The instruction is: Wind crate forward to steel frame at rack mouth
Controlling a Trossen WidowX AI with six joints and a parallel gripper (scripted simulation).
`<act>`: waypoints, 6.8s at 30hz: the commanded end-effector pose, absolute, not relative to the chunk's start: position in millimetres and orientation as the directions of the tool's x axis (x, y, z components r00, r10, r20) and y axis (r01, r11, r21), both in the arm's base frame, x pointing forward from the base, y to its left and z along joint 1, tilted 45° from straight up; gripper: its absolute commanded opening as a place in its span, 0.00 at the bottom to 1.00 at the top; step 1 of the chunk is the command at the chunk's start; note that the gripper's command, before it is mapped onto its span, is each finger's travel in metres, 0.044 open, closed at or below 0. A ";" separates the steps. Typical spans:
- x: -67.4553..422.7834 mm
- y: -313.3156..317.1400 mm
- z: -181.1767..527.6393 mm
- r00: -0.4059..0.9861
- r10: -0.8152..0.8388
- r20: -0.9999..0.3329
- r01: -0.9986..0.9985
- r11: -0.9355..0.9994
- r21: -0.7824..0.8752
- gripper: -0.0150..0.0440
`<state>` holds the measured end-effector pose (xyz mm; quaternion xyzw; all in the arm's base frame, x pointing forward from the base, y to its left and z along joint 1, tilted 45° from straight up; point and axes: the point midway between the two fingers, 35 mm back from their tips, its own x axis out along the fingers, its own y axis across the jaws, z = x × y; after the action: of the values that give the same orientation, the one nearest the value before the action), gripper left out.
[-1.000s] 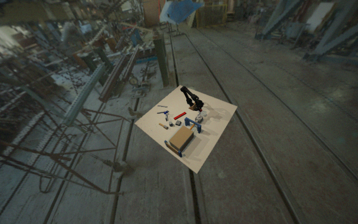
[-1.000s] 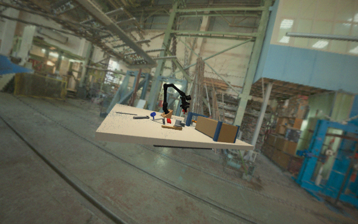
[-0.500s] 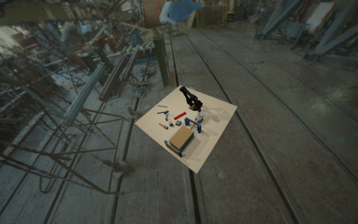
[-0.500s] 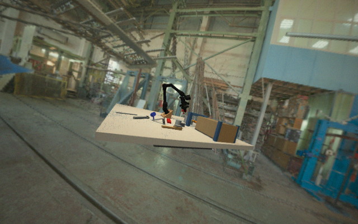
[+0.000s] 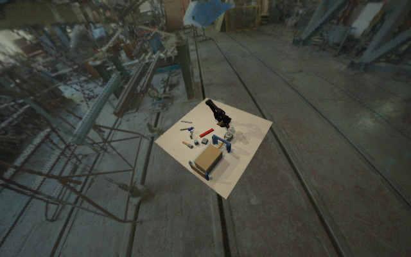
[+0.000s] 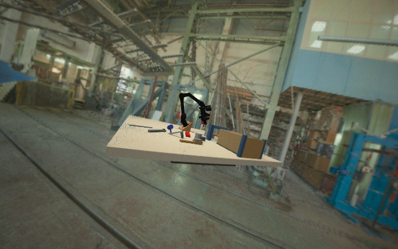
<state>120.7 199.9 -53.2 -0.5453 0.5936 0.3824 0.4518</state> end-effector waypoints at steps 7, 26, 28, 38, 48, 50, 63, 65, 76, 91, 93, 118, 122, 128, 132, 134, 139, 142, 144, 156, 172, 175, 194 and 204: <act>136.5 185.8 -46.7 0.022 -0.327 -0.945 -0.992 0.114 -0.063 0.25; 158.7 175.8 -38.4 0.024 -0.329 -0.944 -0.991 0.113 -0.065 0.25; 161.3 175.0 -37.7 0.024 -0.329 -0.944 -0.991 0.113 -0.065 0.25; 174.3 171.6 -35.1 0.025 -0.329 -0.944 -0.991 0.113 -0.066 0.25; 187.8 169.5 -33.8 0.026 -0.330 -0.944 -0.991 0.113 -0.067 0.25; 190.5 169.3 -33.6 0.026 -0.330 -0.944 -0.991 0.113 -0.067 0.25; 208.6 168.9 -34.1 0.027 -0.330 -0.944 -0.991 0.113 -0.068 0.25; 211.3 169.0 -34.3 0.027 -0.330 -0.944 -0.991 0.113 -0.068 0.25; 225.6 170.7 -36.5 0.028 -0.330 -0.944 -0.991 0.113 -0.069 0.25; 244.9 175.7 -41.9 0.030 -0.329 -0.944 -0.991 0.113 -0.071 0.25; 247.3 176.5 -42.8 0.030 -0.329 -0.944 -0.991 0.113 -0.071 0.25; 273.6 190.9 -57.1 0.032 -0.328 -0.944 -0.991 0.114 -0.073 0.25; 277.1 193.8 -60.0 0.032 -0.328 -0.944 -0.991 0.114 -0.073 0.25; 282.0 198.5 -64.4 0.033 -0.328 -0.944 -0.991 0.114 -0.074 0.25; 284.9 201.7 -67.5 0.033 -0.327 -0.944 -0.991 0.114 -0.074 0.25; 286.3 203.4 -69.1 0.033 -0.327 -0.944 -0.991 0.114 -0.074 0.25; 289.6 207.9 -73.4 0.033 -0.327 -0.945 -0.991 0.114 -0.074 0.25; 291.2 210.3 -75.7 0.034 -0.326 -0.945 -0.991 0.114 -0.075 0.25; 292.2 212.1 -77.4 0.034 -0.326 -0.945 -0.991 0.114 -0.075 0.25; 297.1 223.4 -87.8 0.034 -0.325 -0.945 -0.991 0.114 -0.075 0.25; 299.6 239.1 -102.3 0.035 -0.324 -0.946 -0.991 0.114 -0.076 0.25; 299.5 242.3 -105.2 0.035 -0.323 -0.946 -0.991 0.114 -0.076 0.25; 295.3 260.8 -121.9 0.035 -0.321 -0.946 -0.991 0.114 -0.076 0.25; 290.5 270.3 -130.3 0.035 -0.320 -0.947 -0.991 0.114 -0.075 0.25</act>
<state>297.3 256.3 -116.8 -0.5595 0.5956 0.3545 0.4544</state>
